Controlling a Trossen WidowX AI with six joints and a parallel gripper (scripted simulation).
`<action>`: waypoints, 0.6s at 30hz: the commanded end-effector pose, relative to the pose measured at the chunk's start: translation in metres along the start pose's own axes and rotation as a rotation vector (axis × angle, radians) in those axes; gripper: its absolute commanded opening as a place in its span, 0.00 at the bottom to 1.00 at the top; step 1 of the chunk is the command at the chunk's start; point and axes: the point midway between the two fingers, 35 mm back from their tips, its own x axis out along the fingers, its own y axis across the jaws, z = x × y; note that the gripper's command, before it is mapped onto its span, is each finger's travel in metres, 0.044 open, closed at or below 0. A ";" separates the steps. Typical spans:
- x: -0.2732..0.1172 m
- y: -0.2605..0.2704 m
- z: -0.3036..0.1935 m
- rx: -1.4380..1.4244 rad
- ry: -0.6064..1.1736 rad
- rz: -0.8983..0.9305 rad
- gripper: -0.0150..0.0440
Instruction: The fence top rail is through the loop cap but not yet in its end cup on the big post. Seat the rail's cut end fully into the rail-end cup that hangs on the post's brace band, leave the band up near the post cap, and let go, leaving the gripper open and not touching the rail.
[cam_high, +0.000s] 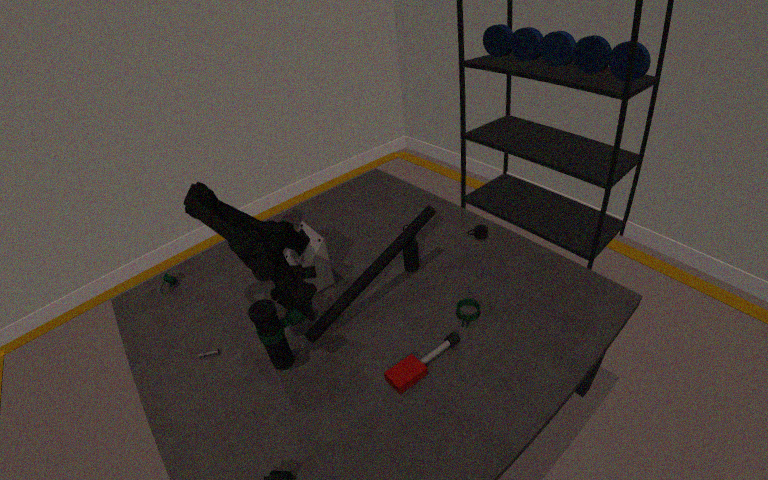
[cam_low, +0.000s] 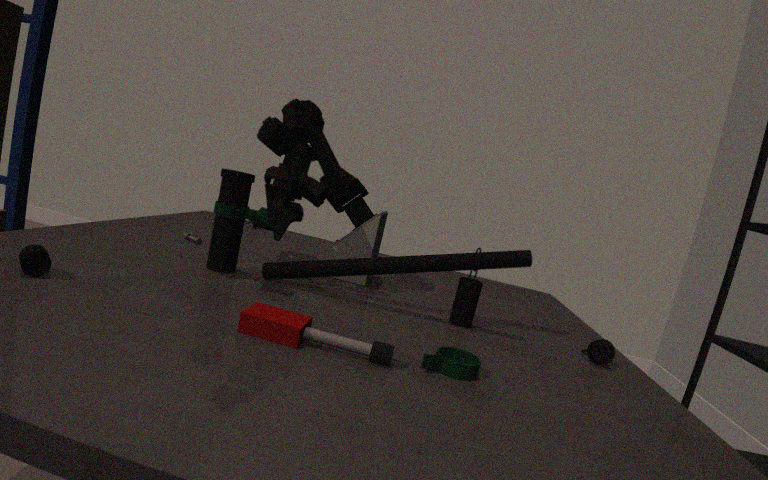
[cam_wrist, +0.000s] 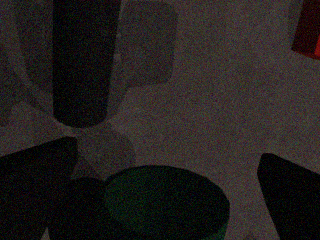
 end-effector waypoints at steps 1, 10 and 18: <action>-0.007 -0.005 0.007 0.004 -0.001 0.001 1.00; -0.022 -0.014 0.024 -0.001 -0.004 0.000 1.00; -0.030 -0.017 0.032 -0.006 0.000 -0.003 1.00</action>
